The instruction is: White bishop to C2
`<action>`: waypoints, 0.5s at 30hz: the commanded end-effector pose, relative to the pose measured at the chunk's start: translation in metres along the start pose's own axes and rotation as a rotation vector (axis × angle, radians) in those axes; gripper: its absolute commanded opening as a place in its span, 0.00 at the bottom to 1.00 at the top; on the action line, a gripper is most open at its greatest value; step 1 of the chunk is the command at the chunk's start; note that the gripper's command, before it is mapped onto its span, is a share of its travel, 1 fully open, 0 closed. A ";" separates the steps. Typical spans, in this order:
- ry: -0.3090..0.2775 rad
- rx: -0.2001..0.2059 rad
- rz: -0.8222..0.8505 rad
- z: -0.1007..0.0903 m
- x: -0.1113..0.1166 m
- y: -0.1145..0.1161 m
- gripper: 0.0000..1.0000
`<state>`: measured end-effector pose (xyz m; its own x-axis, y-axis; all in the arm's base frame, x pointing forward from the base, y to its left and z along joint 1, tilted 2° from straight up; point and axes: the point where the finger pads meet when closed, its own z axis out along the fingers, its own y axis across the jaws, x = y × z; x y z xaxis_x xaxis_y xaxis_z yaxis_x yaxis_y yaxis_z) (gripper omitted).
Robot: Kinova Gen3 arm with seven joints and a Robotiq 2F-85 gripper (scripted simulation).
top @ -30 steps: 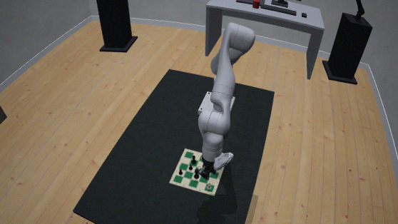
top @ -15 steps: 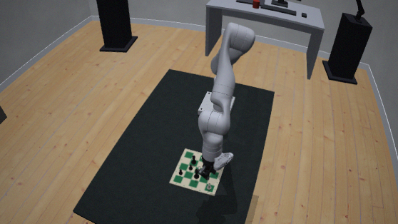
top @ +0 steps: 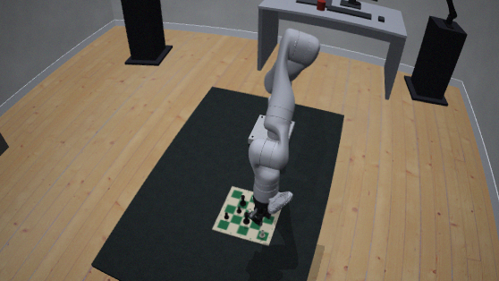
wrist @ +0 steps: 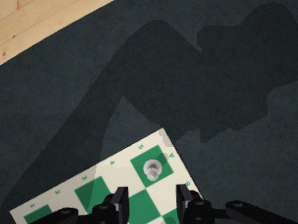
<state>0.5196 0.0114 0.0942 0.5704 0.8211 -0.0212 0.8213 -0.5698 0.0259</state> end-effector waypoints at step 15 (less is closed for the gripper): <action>0.001 -0.001 0.000 0.014 0.000 0.000 0.37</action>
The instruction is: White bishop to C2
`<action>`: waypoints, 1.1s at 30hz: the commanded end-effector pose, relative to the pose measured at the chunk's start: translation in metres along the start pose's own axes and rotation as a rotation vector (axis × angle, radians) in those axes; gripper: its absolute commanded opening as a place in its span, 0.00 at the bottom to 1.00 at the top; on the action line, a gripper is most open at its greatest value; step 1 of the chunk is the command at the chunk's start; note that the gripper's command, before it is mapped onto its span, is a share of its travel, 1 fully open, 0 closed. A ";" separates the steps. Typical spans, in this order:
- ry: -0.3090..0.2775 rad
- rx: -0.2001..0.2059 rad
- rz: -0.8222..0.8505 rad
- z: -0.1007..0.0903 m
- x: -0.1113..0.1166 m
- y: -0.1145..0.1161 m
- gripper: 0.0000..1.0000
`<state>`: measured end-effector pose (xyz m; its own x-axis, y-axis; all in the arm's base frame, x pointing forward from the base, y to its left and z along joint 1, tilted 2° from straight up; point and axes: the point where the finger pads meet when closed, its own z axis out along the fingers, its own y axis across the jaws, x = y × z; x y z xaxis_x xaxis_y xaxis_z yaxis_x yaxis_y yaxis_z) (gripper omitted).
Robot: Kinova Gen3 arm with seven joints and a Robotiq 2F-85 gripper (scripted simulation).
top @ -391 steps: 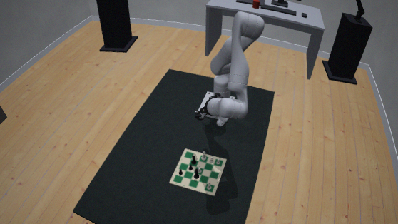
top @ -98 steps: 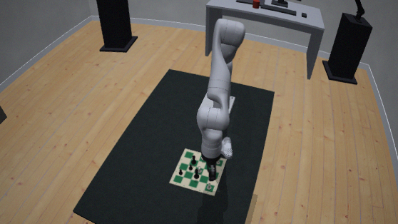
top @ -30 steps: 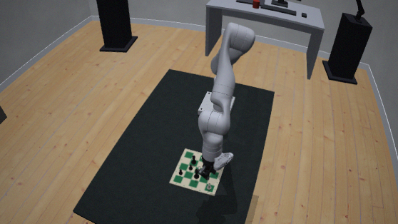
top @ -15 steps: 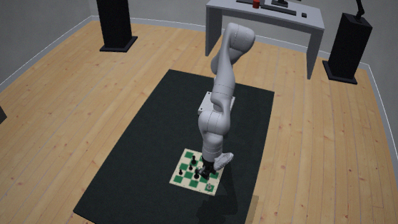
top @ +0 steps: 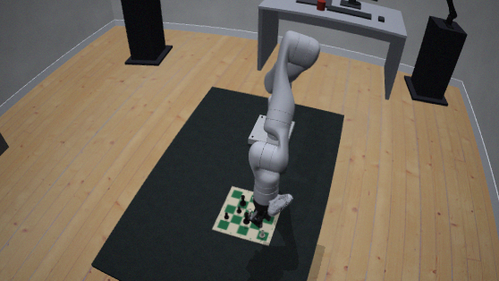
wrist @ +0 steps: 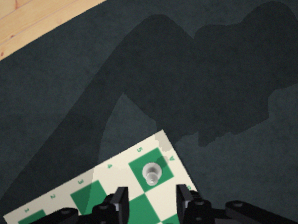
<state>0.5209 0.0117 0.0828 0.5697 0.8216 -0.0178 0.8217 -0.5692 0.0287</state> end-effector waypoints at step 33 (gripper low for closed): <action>-0.003 0.002 0.001 0.038 -0.001 0.000 0.37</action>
